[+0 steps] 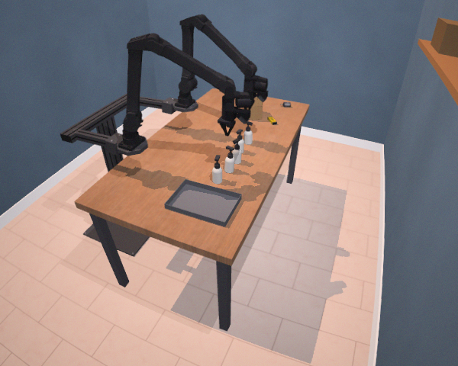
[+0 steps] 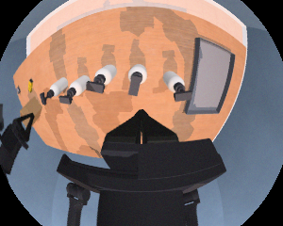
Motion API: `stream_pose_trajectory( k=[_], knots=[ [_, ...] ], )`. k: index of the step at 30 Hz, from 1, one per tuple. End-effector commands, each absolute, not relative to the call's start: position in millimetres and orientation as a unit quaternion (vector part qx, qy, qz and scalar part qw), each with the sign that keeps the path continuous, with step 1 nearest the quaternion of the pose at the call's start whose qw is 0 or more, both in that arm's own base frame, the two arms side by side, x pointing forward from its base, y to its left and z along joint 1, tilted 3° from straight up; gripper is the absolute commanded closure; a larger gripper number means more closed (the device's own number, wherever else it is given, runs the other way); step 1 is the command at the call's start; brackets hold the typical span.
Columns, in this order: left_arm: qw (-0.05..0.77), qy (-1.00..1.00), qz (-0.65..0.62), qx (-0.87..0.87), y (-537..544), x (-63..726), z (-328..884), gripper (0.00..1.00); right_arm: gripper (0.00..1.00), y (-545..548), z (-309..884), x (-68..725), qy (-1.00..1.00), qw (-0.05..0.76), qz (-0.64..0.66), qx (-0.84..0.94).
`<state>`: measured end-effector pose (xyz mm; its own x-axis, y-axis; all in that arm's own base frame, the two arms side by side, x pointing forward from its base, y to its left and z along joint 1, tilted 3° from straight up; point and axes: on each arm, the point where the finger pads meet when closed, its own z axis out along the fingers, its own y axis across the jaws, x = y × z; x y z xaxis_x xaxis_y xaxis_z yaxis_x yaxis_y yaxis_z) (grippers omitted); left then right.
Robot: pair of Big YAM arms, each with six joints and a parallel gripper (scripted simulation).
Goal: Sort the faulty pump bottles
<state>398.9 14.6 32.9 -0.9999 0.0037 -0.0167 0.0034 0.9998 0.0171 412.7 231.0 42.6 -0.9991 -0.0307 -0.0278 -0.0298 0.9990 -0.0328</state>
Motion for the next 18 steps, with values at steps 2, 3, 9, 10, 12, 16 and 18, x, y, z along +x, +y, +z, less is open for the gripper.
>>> stream_pose_trajectory(
  k=[2,3,9,10,12,16,18],
  knots=[
    [0.044,0.999,0.01,0.002,21.6,418.9,91.5,1.0,1.0,247.4,98.7,423.9,0.999,0.044,0.001,-0.015],
    [0.044,0.999,0.01,0.002,21.6,418.5,96.0,1.0,1.0,243.9,101.1,425.8,0.999,0.045,0.001,-0.011],
    [0.038,0.999,0.01,0.002,20.6,419.4,97.5,1.0,1.0,238.0,85.9,418.1,0.999,0.027,-0.01,-0.016],
    [0.038,0.999,0.01,0.002,20.6,419.4,97.5,1.0,1.0,238.0,85.9,418.1,0.999,0.027,-0.01,-0.016],
    [0.038,0.999,0.01,0.002,20.6,419.4,97.5,1.0,1.0,238.0,85.9,418.1,0.999,0.027,-0.01,-0.016],
    [0.039,0.999,0.01,0.002,20.6,420.0,97.5,1.0,1.0,239.4,86.0,420.2,0.999,0.031,-0.007,-0.016],
    [0.039,0.999,0.01,0.002,20.6,420.0,97.5,1.0,1.0,239.4,86.0,420.2,0.999,0.031,-0.007,-0.016]
  ],
)
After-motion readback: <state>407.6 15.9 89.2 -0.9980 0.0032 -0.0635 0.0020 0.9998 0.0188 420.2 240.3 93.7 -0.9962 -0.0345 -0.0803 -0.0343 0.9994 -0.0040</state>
